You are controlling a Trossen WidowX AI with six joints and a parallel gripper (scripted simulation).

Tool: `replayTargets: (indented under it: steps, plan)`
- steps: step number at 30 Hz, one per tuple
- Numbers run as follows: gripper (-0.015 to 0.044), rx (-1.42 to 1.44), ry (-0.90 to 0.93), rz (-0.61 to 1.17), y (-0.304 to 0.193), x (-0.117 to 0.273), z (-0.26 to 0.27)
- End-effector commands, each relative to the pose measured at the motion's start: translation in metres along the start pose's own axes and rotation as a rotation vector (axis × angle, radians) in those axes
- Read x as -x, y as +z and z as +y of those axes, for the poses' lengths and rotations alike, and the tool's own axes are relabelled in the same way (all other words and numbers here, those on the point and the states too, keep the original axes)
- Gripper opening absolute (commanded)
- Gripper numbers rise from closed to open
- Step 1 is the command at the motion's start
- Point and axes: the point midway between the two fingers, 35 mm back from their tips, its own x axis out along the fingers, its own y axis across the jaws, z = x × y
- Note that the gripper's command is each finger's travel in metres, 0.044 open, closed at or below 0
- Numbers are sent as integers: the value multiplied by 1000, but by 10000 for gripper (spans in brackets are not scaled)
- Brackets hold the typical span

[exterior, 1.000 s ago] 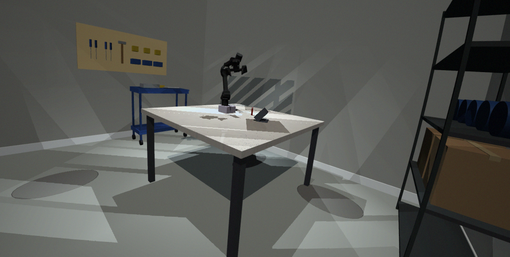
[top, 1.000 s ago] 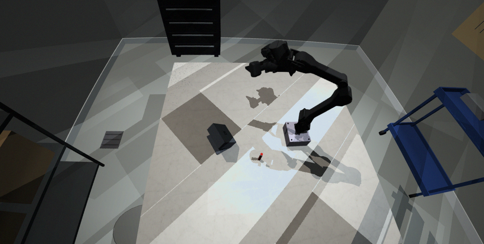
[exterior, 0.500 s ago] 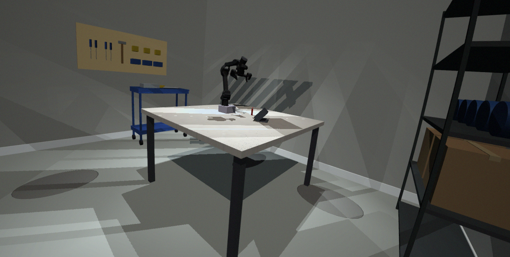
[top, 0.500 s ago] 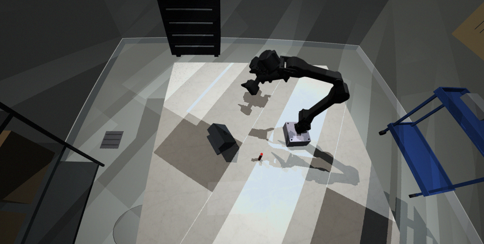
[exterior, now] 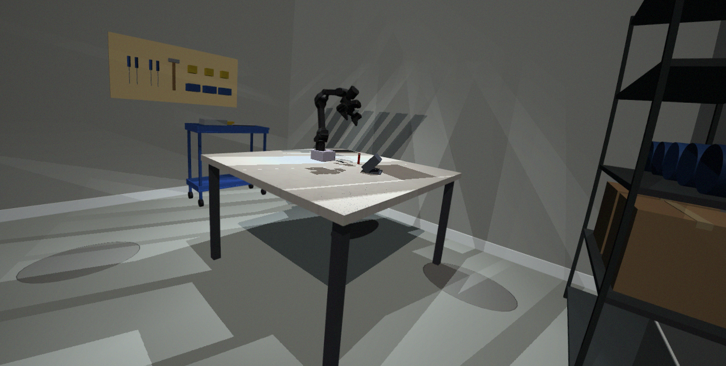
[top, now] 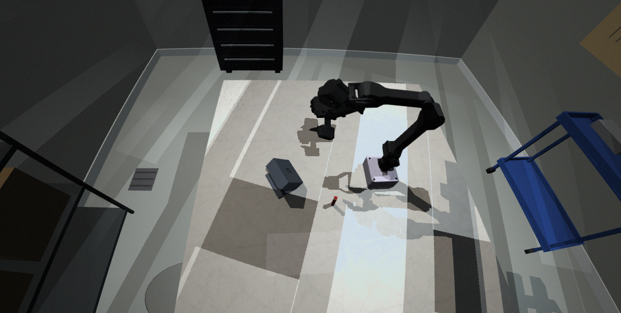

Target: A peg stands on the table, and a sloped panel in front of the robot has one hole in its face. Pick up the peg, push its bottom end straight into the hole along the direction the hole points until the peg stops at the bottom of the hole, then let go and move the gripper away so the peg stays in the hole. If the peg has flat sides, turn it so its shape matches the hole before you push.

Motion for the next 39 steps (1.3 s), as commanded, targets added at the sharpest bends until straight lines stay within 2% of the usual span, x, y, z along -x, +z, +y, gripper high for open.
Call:
replayTargets:
  steps: [1, 20, 39]
  plan:
    - [440, 154, 54, 27, -4, -9, 20]
    - [440, 777, 257, 54, -20, -26, 95]
    - [440, 1388, 472, 7, -48, -33, 163]
